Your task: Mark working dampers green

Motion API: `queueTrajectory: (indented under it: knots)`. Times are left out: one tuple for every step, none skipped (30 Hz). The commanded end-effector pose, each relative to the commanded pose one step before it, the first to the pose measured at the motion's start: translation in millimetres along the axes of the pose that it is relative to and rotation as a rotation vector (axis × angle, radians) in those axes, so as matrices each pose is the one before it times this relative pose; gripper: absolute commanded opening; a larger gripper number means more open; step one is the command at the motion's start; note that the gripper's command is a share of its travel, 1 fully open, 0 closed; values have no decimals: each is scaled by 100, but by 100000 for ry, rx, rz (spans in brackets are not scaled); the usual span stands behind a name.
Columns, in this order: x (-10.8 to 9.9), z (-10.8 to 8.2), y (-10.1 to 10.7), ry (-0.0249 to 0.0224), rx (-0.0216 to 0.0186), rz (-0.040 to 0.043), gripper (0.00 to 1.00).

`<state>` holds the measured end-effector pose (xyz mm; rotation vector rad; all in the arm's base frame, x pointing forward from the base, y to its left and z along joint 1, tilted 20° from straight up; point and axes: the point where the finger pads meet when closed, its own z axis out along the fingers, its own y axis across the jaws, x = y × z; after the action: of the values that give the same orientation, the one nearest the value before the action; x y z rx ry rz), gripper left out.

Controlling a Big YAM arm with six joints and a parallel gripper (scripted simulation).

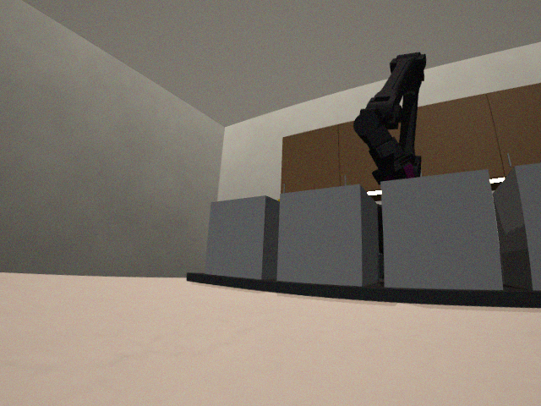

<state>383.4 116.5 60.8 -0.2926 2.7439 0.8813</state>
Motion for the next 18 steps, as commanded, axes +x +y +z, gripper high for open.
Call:
queueTrajectory:
  knots:
    - [-778,-96,-131,209,-374,-41,17]
    - [36,6,-3,39,-18,58,17]
    - [3,1,-2,6,-3,5,17]
    - [0,0,0,0,0,0,17]
    - [0,0,0,0,0,0,17]
    - [0,0,0,0,0,0,17]
    - [0,0,0,0,0,0,17]
    - [0,0,0,0,0,0,17]
    - [0,0,0,0,0,0,17]
    - [0,0,0,0,0,0,17]
    - [0,0,0,0,0,0,17]
    - [0,0,0,0,0,0,17]
    - [0,0,0,0,0,0,17]
    - [0,0,0,0,0,0,17]
    - [0,0,0,0,0,0,17]
    - [0,0,0,0,0,0,17]
    - [0,0,0,0,0,0,17]
    - [0,0,0,0,0,0,21]
